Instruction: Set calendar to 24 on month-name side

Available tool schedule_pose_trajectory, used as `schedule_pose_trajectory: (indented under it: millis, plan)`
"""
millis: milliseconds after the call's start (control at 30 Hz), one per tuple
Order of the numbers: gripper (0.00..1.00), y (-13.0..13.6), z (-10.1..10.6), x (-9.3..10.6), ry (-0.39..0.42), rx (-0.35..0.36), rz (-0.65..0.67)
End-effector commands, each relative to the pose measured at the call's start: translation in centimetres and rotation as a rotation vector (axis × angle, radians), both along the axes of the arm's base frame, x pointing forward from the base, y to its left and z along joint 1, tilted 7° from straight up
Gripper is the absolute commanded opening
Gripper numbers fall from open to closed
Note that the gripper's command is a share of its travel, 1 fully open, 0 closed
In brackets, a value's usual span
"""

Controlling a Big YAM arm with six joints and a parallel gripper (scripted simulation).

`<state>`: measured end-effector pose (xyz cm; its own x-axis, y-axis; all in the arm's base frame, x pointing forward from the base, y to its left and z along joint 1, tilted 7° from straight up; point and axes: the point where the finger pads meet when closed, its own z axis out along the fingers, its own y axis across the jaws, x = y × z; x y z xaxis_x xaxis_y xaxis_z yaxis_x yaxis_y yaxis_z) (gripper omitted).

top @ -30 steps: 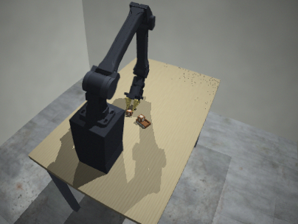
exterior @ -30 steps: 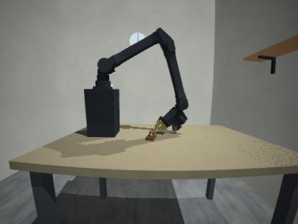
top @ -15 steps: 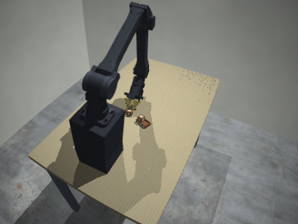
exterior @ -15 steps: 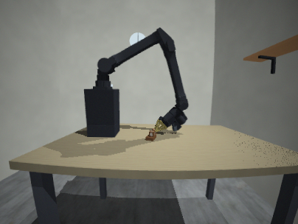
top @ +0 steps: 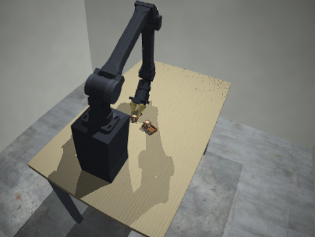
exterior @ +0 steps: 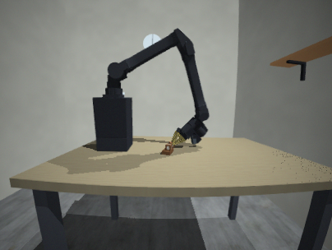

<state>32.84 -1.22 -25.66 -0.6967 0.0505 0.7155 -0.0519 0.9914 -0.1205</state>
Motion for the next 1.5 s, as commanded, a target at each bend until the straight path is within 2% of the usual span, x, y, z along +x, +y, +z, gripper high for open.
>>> schedule_pose_trajectory:
  millis: [0, 333, 467, 600, 733, 800, 833, 900, 933, 1467]
  plan:
    - [0.25, -0.23, 0.13, 1.74, -0.037, 0.011, 0.006]
    - [0.25, -0.23, 0.13, 1.74, -0.037, 0.011, 0.006]
    - [0.32, -0.23, 0.13, 1.74, -0.037, 0.011, 0.006]
    - [0.32, -0.23, 0.13, 1.74, -0.037, 0.011, 0.006]
    - [0.4, -0.23, 0.13, 1.74, -0.037, 0.011, 0.006]
    - [0.4, -0.23, 0.13, 1.74, -0.037, 0.011, 0.006]
    - [0.44, -0.23, 0.13, 1.74, -0.037, 0.011, 0.006]
    - [0.44, -0.23, 0.13, 1.74, -0.037, 0.011, 0.006]
    - [0.63, -0.23, 0.13, 1.74, -0.037, 0.011, 0.006]
    - [0.63, -0.23, 0.13, 1.74, -0.037, 0.011, 0.006]
